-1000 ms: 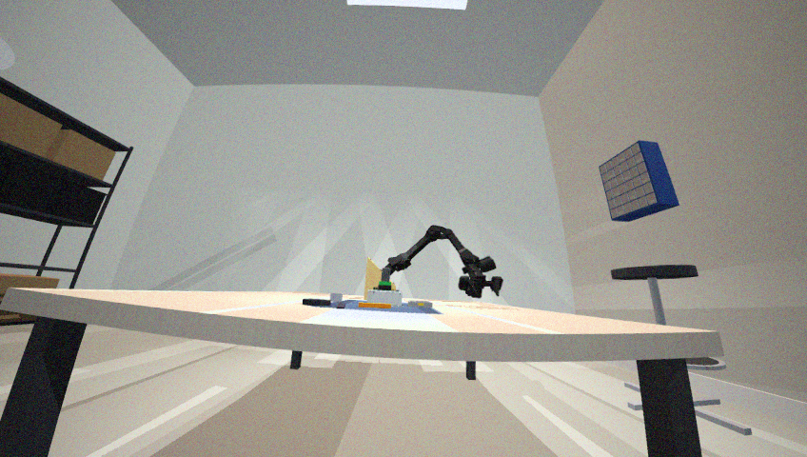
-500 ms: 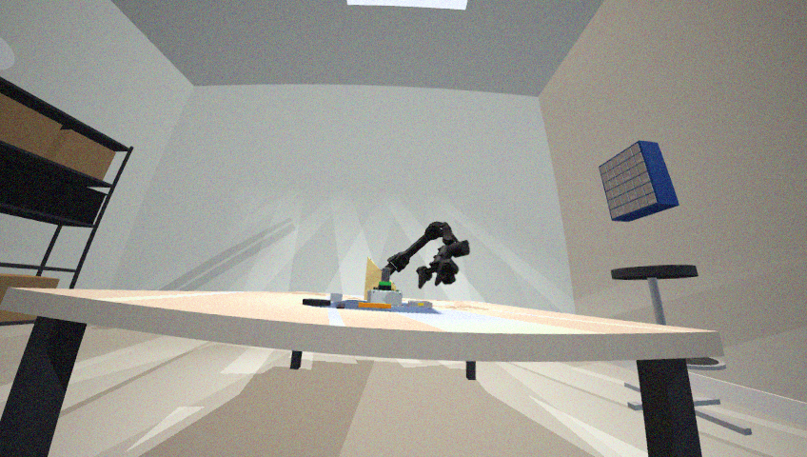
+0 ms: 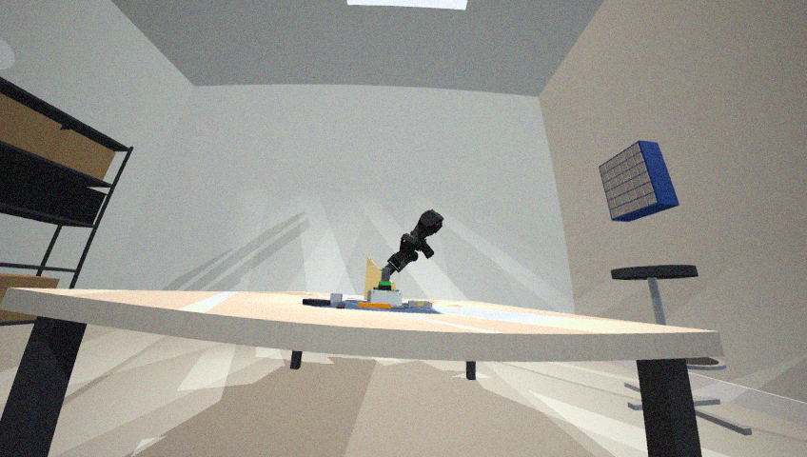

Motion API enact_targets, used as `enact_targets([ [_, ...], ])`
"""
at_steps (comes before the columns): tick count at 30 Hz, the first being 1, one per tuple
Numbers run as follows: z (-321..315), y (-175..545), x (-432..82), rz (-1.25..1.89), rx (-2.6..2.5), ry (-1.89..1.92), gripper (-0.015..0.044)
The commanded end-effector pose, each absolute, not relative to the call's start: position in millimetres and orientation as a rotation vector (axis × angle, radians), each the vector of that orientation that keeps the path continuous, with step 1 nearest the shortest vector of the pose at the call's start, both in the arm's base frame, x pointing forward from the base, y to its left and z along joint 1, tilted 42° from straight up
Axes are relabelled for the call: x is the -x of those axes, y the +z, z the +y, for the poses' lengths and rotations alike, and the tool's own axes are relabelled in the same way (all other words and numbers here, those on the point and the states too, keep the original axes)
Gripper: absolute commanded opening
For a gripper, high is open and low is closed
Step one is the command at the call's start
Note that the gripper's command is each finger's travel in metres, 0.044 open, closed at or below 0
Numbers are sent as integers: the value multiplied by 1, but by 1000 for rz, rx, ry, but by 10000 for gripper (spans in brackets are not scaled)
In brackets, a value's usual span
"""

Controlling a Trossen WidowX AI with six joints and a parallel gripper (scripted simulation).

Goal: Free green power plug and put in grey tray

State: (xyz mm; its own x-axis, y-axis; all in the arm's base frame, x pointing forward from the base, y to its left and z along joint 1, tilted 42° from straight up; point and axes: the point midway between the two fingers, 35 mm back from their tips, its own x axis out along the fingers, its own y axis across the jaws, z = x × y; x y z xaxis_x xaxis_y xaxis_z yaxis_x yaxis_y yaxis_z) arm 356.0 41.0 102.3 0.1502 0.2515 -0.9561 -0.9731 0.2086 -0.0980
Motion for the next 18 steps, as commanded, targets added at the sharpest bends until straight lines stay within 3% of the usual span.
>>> enact_targets([
  [1,36,126,-360,958,1020,1095,430],
  [7,27,116,-353,1018,889,1077,430],
  [18,-32,62,-286,1371,-359,753,430],
])
